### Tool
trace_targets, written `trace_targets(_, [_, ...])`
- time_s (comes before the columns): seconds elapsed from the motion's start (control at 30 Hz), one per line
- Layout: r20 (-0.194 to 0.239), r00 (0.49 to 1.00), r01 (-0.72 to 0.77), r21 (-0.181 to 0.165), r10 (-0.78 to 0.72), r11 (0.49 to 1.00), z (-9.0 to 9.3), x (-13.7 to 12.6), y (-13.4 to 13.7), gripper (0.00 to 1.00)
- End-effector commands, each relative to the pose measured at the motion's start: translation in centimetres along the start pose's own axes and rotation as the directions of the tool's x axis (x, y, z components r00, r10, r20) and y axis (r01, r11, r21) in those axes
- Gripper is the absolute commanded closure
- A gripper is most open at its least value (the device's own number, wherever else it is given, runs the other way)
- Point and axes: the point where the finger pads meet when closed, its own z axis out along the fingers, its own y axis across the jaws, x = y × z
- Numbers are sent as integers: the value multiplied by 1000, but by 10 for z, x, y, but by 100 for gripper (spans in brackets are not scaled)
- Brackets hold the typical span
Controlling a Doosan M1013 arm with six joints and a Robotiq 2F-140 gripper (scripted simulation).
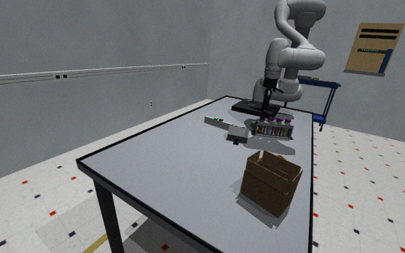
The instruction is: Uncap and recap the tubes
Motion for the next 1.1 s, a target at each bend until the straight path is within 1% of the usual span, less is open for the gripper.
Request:
trace_targets(0.0, [-11, 988, 155, -3, -155, 988, -1, 0, 0, 59])
trace_targets(0.03, [-11, 988, 155, -3, -155, 988, -1, 0, 0, 59])
trace_targets(0.17, [-10, 951, 310, -5, -310, 951, -1, 0, 0, 59])
trace_targets(0.37, [-9, 857, 515, -7, -515, 857, -1, 0, 0, 59])
trace_targets(0.6, [-9, 857, 515, -7, -515, 857, -1, 0, 0, 59])
trace_targets(0.63, [-9, 857, 515, -7, -515, 857, -1, 0, 0, 70])
trace_targets(1.03, [-8, 857, 515, -7, -515, 857, -1, 0, 0, 70])
trace_targets(1.07, [-9, 874, 486, -7, -486, 874, -1, 0, 0, 70])
